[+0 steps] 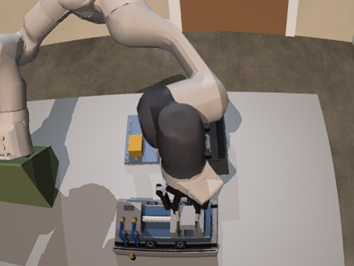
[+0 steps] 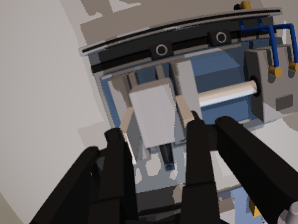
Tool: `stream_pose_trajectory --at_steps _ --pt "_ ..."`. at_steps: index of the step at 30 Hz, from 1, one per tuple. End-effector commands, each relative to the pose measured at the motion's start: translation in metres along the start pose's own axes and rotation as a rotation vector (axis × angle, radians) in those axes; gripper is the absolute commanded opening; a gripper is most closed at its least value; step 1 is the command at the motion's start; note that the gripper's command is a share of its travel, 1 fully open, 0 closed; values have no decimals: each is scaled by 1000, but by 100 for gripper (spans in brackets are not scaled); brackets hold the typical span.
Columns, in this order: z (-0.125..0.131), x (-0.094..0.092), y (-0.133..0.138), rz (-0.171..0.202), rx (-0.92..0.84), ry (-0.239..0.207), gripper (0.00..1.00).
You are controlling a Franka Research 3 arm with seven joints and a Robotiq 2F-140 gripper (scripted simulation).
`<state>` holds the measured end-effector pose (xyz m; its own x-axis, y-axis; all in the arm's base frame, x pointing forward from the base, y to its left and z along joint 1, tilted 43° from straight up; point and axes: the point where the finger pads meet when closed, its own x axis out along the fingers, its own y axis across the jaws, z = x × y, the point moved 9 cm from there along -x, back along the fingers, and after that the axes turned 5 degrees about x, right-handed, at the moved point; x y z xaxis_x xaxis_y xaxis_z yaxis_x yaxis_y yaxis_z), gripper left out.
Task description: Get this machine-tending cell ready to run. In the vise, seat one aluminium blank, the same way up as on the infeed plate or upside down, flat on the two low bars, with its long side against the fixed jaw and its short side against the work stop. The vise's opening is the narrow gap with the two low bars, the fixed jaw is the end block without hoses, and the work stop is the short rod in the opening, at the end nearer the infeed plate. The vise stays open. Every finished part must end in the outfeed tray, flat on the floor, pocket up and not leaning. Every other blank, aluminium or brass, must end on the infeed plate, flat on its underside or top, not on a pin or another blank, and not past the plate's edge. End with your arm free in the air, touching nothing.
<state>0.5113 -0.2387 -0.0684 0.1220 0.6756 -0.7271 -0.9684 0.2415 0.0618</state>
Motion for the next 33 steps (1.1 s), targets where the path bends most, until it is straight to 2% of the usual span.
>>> stream_pose_trajectory --at_steps 1,33 --pt "-1 -1 0 -4 -4 3 0" --pt "1 -1 -1 -4 -5 3 0"
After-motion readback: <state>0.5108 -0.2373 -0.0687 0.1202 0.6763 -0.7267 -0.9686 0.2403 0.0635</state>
